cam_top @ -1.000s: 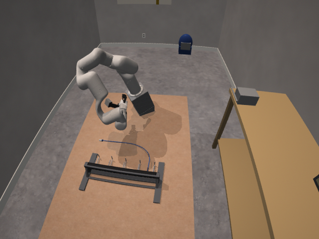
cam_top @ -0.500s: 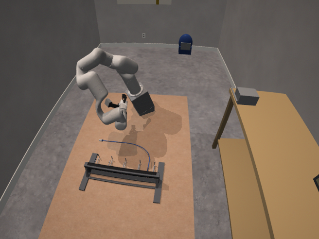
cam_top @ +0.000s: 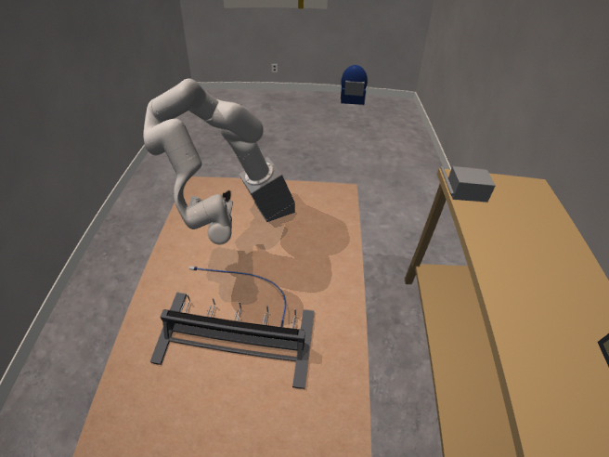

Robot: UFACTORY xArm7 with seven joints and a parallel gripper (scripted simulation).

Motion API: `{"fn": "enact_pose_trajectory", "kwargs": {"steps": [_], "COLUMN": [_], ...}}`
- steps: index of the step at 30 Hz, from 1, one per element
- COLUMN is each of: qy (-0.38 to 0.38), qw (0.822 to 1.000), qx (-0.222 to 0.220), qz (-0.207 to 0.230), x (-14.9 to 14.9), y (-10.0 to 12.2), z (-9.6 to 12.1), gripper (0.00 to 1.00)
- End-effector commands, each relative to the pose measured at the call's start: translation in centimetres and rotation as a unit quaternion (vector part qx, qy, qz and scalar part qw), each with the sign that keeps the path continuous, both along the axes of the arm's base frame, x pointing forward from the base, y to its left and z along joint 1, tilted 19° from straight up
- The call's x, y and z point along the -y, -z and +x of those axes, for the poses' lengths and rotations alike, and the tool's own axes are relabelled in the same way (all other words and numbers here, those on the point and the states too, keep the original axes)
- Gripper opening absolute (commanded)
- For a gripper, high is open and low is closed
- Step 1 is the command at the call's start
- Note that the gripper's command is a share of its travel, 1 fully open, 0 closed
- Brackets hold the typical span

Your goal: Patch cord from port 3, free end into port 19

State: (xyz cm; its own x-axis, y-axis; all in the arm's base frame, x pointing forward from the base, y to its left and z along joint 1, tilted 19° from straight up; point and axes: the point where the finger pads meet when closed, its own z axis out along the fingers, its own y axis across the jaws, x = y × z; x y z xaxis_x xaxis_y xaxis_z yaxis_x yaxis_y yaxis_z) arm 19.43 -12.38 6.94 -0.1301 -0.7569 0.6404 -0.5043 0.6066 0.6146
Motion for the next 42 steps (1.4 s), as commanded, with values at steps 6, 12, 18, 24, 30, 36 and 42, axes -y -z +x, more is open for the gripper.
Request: {"fn": "enact_pose_trajectory", "kwargs": {"steps": [6, 12, 18, 24, 30, 36, 42], "qy": [-0.056, -0.088, -0.118, -0.16, -0.183, -0.212, -0.236], "qw": [0.99, 0.978, 0.961, 0.929, 0.907, 0.874, 0.843], "qx": [0.126, 0.188, 0.247, 0.326, 0.372, 0.428, 0.474], "qz": [0.027, 0.039, 0.05, 0.065, 0.074, 0.084, 0.092], "x": [3.6, 5.5, 7.4, 9.9, 11.4, 13.3, 15.0], "y": [1.7, 2.4, 3.1, 3.9, 4.5, 5.1, 5.7], "z": [3.1, 4.9, 6.7, 9.1, 10.6, 12.4, 14.0], "gripper": [1.0, 1.0, 1.0, 1.0, 1.0, 1.0, 1.0]}}
